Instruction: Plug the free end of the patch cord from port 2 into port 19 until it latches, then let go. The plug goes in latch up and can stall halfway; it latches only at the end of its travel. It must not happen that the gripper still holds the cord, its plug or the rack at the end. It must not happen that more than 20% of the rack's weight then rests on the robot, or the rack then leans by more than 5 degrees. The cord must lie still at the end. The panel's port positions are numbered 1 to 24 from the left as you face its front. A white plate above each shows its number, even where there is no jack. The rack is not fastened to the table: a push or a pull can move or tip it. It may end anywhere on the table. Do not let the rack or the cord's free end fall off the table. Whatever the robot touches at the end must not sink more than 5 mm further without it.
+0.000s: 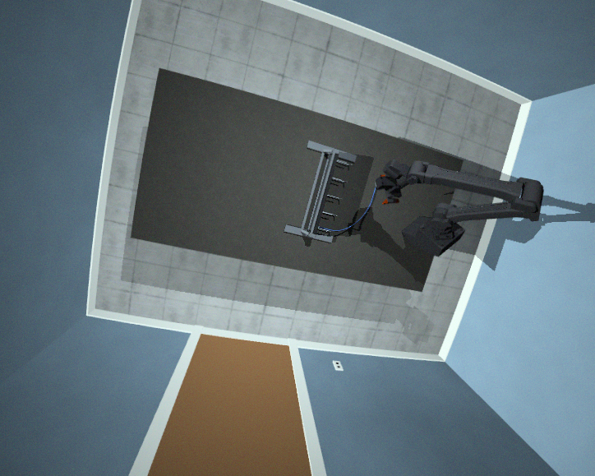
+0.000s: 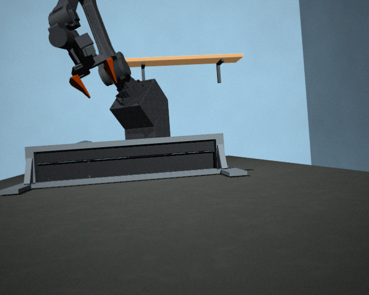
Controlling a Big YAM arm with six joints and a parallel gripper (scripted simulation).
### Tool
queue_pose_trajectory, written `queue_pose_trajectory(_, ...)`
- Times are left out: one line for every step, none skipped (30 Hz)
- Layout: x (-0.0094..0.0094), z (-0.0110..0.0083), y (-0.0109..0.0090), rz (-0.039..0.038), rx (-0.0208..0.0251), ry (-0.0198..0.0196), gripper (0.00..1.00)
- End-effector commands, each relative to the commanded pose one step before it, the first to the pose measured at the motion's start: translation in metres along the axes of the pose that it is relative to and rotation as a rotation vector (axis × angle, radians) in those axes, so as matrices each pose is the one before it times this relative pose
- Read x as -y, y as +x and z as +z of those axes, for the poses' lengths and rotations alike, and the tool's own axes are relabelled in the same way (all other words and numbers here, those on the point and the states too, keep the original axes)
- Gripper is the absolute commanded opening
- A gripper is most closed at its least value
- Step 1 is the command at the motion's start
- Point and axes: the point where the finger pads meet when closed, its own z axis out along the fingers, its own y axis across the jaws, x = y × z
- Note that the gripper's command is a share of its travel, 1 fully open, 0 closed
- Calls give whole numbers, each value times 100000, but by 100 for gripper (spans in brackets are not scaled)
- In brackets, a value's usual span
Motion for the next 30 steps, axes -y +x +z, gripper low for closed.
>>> queue_pose_trajectory(1240, 795, -104, 16347, 1050, 3235, 100)
queue_pose_trajectory(274, 323, 97, 3040, -59, 848, 100)
queue_pose_trajectory(278, 326, 93, 3088, -34, 863, 100)
queue_pose_trajectory(279, 327, 89, 3118, -9, 871, 100)
queue_pose_trajectory(280, 326, 85, 3131, 16, 874, 100)
queue_pose_trajectory(279, 324, 81, 3131, 40, 873, 100)
queue_pose_trajectory(278, 322, 77, 3125, 63, 870, 100)
queue_pose_trajectory(276, 319, 73, 3115, 86, 865, 100)
queue_pose_trajectory(274, 315, 69, 3102, 109, 858, 100)
queue_pose_trajectory(273, 313, 66, 3095, 131, 853, 100)
queue_pose_trajectory(0, 0, 0, 0, 0, 0, 100)
queue_pose_trajectory(0, 0, 0, 0, 0, 0, 100)
queue_pose_trajectory(676, 771, 151, 7785, 455, 2108, 100)
queue_pose_trajectory(239, 267, 50, 2693, 173, 734, 100)
queue_pose_trajectory(266, 295, 52, 3005, 215, 812, 100)
queue_pose_trajectory(268, 296, 50, 3029, 237, 813, 100)
queue_pose_trajectory(271, 297, 47, 3068, 261, 816, 100)
queue_pose_trajectory(273, 297, 44, 3092, 283, 815, 100)
queue_pose_trajectory(273, 295, 41, 3099, 304, 810, 100)
queue_pose_trajectory(273, 293, 38, 3097, 324, 801, 100)
queue_pose_trajectory(273, 290, 35, 3090, 344, 791, 100)
queue_pose_trajectory(272, 286, 32, 3077, 361, 779, 100)
queue_pose_trajectory(271, 283, 29, 3067, 379, 767, 100)
queue_pose_trajectory(270, 279, 25, 3057, 397, 755, 100)
queue_pose_trajectory(270, 276, 22, 3049, 414, 744, 100)
queue_pose_trajectory(270, 273, 19, 3047, 431, 733, 100)
queue_pose_trajectory(270, 271, 16, 3044, 449, 721, 100)
queue_pose_trajectory(0, 0, 0, 0, 0, 0, 100)
queue_pose_trajectory(0, 0, 0, 0, 0, 0, 100)
queue_pose_trajectory(658, 662, 22, 7656, 1240, 1714, 100)
